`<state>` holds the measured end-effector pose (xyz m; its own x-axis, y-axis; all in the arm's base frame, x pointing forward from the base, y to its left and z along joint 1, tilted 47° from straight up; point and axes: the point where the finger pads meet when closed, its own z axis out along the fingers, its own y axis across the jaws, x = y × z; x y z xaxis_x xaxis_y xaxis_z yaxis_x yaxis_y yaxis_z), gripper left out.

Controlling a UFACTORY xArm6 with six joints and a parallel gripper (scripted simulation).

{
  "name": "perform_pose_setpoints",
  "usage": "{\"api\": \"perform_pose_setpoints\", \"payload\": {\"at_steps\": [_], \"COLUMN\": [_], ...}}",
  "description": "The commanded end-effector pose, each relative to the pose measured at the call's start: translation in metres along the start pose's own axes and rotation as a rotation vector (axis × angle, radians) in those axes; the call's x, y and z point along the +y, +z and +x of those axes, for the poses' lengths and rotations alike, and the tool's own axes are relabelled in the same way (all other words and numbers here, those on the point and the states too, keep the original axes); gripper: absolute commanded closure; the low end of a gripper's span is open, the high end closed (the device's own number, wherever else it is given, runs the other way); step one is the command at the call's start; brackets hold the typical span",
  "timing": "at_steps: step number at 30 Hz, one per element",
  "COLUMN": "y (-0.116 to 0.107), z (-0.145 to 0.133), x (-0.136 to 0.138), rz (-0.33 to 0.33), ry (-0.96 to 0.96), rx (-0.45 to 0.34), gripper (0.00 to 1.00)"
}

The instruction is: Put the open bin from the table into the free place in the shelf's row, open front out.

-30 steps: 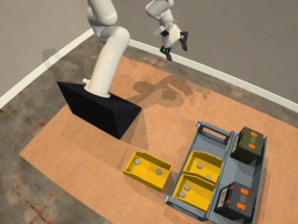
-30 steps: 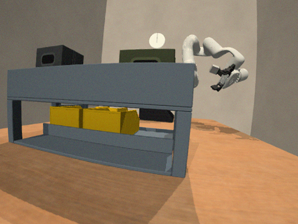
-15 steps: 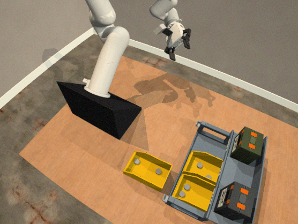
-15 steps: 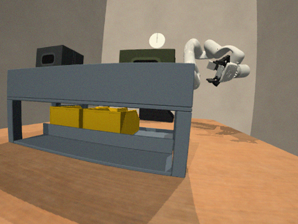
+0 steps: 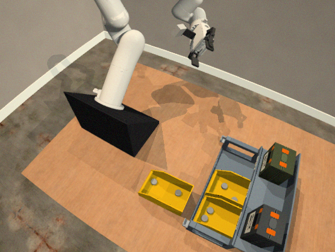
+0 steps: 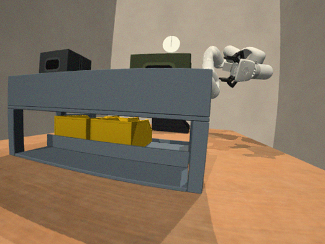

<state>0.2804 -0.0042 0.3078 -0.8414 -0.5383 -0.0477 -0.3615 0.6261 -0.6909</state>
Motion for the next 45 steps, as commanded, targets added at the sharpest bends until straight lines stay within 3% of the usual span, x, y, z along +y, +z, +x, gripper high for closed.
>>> {"api": "perform_pose_setpoints", "payload": {"at_steps": [1,4,9,21,26,38,43,45], "y": [0.001,0.001,0.029,0.029,0.051,0.051,0.096,0.096], "z": [0.000,0.000,0.035,0.035,0.077,0.077,0.067,0.067], "x": [-0.002,-0.002,-0.034,-0.034,-0.060,-0.060,-0.041,-0.041], "rz": [-0.001,-0.001,0.009,0.009,0.019,0.019,0.115,0.115], "ry": [0.006,0.006,0.155,0.155,0.304,0.304,0.108,0.108], "rx": [0.002,0.002,0.145,0.145,0.288,0.288,0.143,0.143], "gripper": [0.00,0.00,0.00,0.00,0.00,0.00,0.00,0.00]}}
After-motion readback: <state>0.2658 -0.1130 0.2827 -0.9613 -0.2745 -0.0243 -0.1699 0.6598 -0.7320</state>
